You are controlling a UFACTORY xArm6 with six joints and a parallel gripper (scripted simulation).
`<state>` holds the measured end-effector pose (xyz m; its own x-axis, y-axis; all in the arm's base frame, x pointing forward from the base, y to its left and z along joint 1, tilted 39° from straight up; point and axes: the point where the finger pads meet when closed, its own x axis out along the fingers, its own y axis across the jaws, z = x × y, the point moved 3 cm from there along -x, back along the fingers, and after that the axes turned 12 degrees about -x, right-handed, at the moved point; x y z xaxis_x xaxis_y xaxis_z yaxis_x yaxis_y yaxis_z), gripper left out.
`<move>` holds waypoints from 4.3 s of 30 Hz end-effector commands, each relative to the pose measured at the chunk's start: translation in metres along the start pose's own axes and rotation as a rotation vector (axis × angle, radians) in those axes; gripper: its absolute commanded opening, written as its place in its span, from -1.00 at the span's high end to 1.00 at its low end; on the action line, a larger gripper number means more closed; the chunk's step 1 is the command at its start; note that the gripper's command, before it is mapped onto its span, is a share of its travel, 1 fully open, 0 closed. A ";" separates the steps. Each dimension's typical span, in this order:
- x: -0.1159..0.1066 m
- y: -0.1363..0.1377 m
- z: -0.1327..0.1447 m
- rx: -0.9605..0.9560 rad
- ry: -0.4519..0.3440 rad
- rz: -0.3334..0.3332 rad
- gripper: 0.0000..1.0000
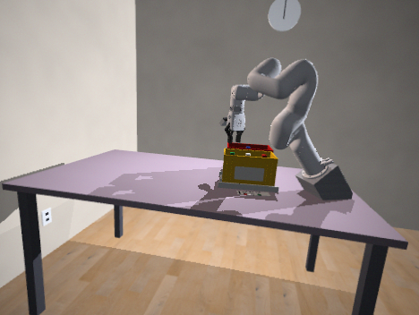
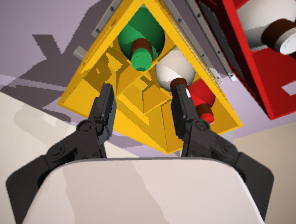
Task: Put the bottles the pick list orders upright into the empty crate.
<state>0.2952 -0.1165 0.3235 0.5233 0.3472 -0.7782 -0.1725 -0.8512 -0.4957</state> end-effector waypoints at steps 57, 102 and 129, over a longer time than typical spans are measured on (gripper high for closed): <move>-0.024 -0.045 0.038 -0.001 0.001 -0.001 -0.29; -0.084 -0.181 0.165 -0.001 0.000 -0.002 -0.29; -0.122 -0.268 0.246 0.000 -0.001 -0.002 -0.29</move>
<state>0.0878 0.1469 0.4461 0.5248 0.3534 -0.7744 -0.1670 -0.8493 -0.5008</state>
